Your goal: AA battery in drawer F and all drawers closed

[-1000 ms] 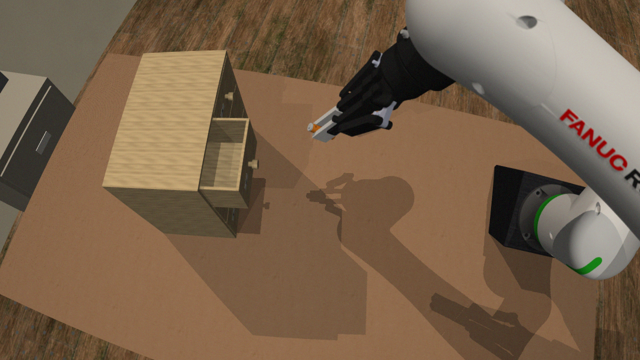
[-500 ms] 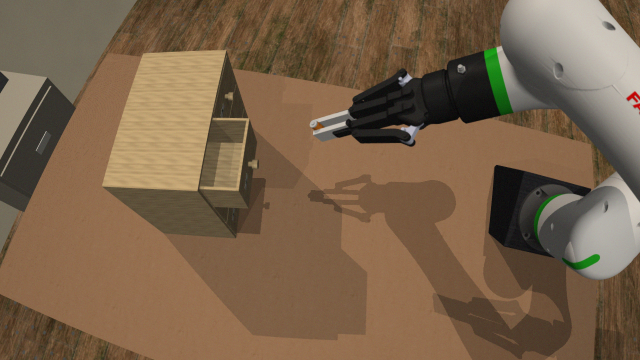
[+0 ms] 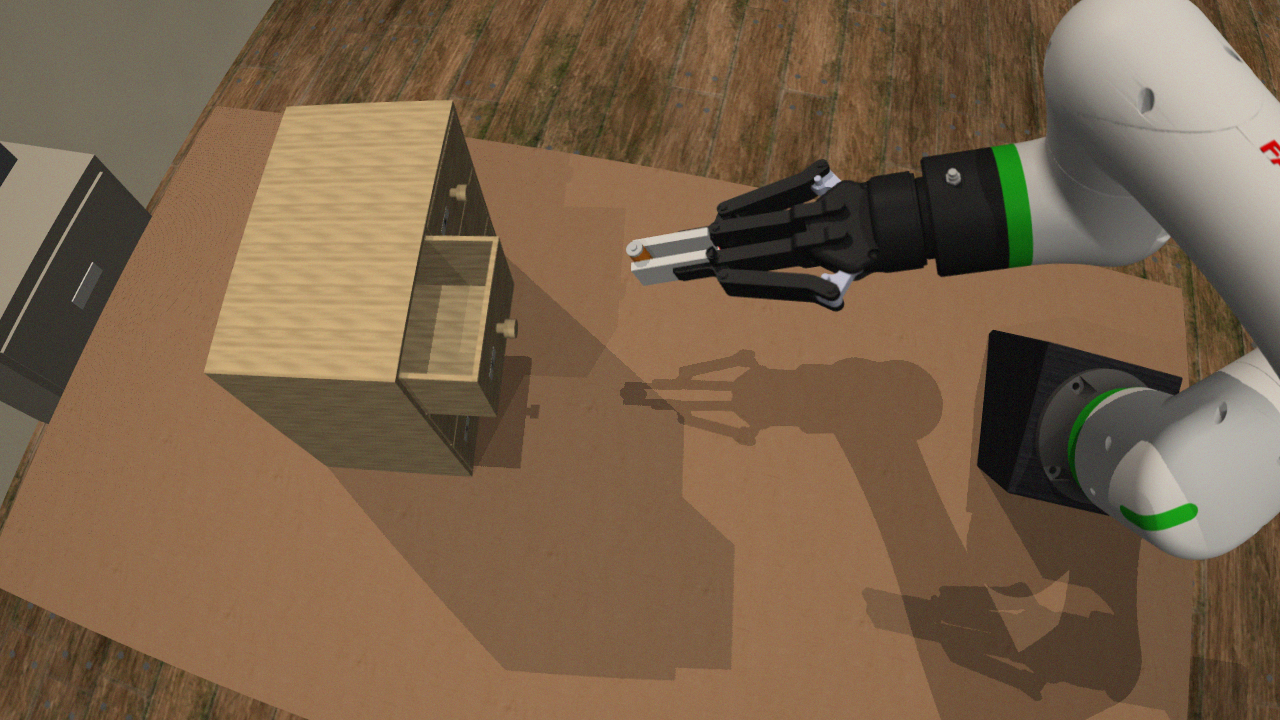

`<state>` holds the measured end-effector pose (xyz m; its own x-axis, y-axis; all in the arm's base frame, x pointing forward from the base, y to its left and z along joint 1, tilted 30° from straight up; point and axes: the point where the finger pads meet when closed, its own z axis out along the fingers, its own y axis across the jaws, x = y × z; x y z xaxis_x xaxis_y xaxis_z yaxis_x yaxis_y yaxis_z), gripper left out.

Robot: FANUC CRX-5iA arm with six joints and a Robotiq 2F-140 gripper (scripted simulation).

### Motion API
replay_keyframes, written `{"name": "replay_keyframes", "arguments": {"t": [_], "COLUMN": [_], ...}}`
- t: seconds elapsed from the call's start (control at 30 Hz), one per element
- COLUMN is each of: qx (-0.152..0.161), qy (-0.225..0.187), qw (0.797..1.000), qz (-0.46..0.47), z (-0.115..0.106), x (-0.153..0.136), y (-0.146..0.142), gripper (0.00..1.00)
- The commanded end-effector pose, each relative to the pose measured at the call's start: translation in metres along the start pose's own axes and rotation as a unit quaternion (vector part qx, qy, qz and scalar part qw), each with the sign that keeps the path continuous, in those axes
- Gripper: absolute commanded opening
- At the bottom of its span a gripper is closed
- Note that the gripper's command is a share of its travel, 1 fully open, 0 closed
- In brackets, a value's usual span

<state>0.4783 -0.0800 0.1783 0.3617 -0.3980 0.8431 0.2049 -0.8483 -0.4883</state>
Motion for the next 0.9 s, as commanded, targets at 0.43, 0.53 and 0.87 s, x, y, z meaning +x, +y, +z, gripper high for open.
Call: {"name": "replay_keyframes", "arguments": {"t": [0.43,0.53,0.87], "qx": [0.001,0.001,0.001], "qy": [0.016,0.016,0.016], "qw": [1.0,1.0,1.0], "qz": [-0.001,-0.001,-0.001], "z": [-0.0004,-0.0001,0.006], "x": [-0.0007,-0.0006,0.0018], "y": [0.0001,0.0001,0.0001], "gripper": [0.06,0.06,0.06]}}
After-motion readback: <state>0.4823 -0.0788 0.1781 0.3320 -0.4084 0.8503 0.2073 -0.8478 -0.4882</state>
